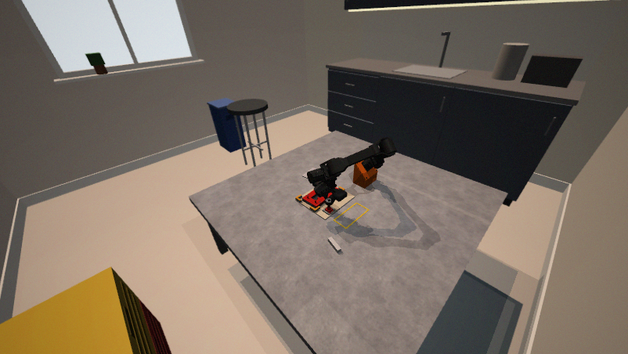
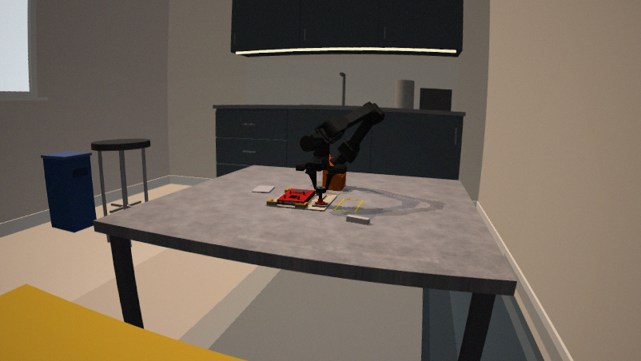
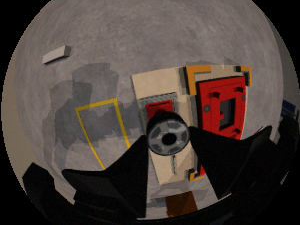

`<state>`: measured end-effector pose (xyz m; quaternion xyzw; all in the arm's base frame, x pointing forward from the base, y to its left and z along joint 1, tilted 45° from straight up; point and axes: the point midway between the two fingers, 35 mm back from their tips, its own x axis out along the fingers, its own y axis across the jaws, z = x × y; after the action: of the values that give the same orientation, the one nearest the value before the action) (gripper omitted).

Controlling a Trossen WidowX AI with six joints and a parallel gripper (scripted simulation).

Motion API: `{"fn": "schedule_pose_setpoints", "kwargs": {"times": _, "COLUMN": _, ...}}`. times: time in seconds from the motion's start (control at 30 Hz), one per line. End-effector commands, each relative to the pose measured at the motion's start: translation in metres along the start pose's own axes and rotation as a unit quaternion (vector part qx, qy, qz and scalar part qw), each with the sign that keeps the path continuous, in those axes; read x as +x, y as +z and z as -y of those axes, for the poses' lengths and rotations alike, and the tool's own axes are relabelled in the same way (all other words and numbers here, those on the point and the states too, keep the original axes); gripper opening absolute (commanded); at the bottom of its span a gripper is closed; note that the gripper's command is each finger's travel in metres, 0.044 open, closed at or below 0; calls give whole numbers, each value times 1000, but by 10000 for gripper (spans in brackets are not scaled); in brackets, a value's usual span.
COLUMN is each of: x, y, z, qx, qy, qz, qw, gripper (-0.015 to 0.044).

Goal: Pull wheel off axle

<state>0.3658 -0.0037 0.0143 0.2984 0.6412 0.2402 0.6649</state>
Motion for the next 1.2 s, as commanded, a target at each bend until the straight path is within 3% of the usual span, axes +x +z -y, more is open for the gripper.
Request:
{"fn": "schedule_pose_setpoints", "kwargs": {"times": 0.0, "x": -3, "y": 1, "z": 0, "qx": -3, "qy": -2, "qz": 2, "qw": 1000, "gripper": 0}}
{"fn": "schedule_pose_setpoints", "kwargs": {"times": 0.67, "x": -10, "y": 1, "z": 0, "qx": -2, "qy": -2, "qz": 3, "qw": 1000, "gripper": 0}}
{"fn": "schedule_pose_setpoints", "kwargs": {"times": 0.93, "x": -43, "y": -3, "z": -1, "qx": -2, "qy": -2, "qz": 3, "qw": 1000, "gripper": 0}}
{"fn": "schedule_pose_setpoints", "kwargs": {"times": 1.17, "x": -38, "y": -8, "z": -11, "qx": 3, "qy": 1, "qz": 1, "qw": 1000, "gripper": 0}}
